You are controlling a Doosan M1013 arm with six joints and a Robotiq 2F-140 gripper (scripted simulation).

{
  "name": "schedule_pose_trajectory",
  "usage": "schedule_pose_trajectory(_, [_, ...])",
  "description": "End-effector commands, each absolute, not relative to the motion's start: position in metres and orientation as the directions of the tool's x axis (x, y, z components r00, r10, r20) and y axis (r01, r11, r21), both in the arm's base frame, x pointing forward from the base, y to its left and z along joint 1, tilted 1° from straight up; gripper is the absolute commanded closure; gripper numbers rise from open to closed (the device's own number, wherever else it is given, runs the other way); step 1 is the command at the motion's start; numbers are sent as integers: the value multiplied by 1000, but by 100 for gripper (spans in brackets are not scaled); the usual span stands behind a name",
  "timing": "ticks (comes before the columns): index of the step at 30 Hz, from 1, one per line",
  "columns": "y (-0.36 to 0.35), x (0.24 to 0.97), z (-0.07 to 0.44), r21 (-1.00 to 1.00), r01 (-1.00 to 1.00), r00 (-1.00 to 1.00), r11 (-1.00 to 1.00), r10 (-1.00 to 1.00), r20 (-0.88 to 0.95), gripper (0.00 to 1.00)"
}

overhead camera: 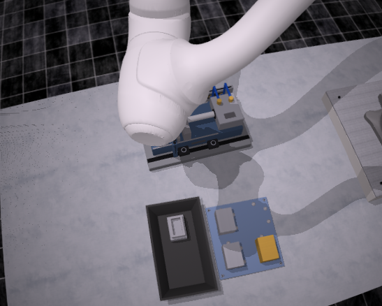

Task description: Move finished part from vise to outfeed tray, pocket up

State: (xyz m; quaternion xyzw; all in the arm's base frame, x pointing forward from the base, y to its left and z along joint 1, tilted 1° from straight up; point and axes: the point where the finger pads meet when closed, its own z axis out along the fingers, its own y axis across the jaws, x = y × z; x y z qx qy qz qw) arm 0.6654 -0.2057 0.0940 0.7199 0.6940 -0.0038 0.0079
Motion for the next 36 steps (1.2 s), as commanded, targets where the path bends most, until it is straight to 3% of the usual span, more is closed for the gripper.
schedule_pose_trajectory(1, [-206,665,94,6,999,37,-37,999,-16,60])
schedule_pose_trajectory(28, [-206,665,94,6,999,37,-37,999,-16,60])
schedule_pose_trajectory(29, [-206,665,94,6,999,37,-37,999,-16,100])
schedule_pose_trajectory(36, [-206,665,94,6,999,37,-37,999,-16,100])
